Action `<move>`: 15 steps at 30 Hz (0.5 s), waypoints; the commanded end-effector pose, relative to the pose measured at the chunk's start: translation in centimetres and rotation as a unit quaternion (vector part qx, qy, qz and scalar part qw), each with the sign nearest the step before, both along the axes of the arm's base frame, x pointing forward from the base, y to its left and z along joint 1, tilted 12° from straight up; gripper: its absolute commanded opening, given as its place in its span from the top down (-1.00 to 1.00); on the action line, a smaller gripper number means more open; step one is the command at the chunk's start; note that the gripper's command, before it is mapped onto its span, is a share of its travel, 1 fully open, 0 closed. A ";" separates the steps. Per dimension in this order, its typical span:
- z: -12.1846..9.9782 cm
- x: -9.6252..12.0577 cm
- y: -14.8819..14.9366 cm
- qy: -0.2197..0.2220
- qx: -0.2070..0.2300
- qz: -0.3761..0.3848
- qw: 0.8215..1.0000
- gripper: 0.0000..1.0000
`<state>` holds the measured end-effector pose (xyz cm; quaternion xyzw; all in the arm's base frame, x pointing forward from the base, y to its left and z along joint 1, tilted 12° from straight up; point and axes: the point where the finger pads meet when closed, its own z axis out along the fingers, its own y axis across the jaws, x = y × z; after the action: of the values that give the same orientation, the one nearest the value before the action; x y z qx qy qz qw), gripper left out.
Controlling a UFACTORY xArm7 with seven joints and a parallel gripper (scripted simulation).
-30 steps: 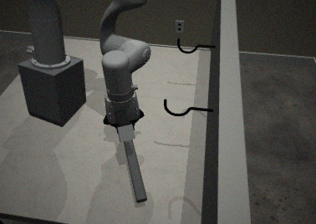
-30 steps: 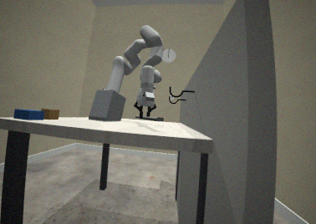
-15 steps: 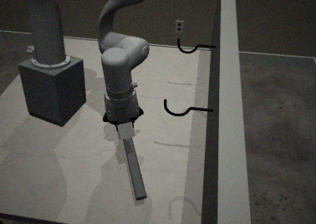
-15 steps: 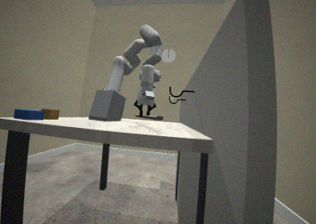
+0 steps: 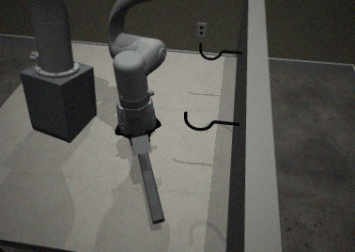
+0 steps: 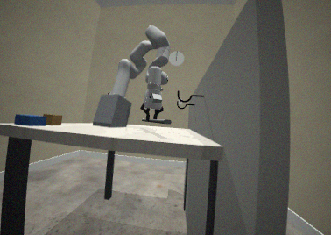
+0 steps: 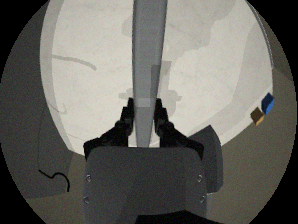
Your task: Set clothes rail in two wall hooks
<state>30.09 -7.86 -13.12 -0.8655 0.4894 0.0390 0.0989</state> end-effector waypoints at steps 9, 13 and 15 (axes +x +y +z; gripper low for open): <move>0.8 0.1 -0.2 -0.001 -0.001 0.000 1.000 1.00; 1.0 0.1 -0.3 -0.001 -0.001 0.000 1.000 1.00; 1.2 0.1 -0.3 -0.001 -0.001 0.000 1.000 1.00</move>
<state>30.07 -8.04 -12.27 -0.8655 0.4894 0.0390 0.0989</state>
